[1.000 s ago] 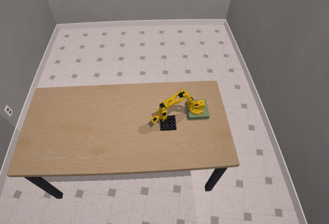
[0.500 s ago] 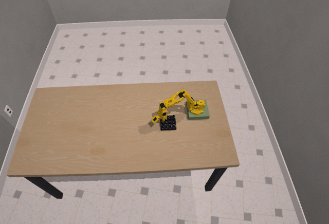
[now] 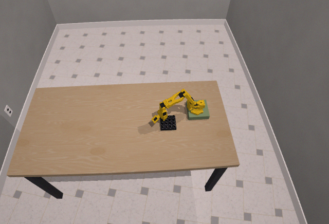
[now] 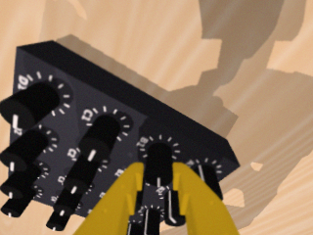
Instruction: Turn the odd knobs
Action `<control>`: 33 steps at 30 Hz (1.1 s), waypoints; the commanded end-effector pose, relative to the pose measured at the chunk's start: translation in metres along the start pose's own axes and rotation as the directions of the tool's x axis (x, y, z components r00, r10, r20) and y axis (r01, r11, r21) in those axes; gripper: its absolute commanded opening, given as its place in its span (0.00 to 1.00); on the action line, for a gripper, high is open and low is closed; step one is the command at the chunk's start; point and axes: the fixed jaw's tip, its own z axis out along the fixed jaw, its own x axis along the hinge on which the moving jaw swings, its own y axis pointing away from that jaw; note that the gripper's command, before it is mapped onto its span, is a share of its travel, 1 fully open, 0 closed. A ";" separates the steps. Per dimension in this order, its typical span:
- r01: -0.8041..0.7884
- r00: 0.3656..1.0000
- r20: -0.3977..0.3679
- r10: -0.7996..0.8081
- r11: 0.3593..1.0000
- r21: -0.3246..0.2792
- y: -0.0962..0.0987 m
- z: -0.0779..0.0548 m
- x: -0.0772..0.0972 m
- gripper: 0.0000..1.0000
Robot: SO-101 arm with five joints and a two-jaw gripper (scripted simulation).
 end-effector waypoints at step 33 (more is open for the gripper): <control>-0.011 1.000 0.025 0.011 1.000 0.004 -0.001 -0.035 -0.002 0.08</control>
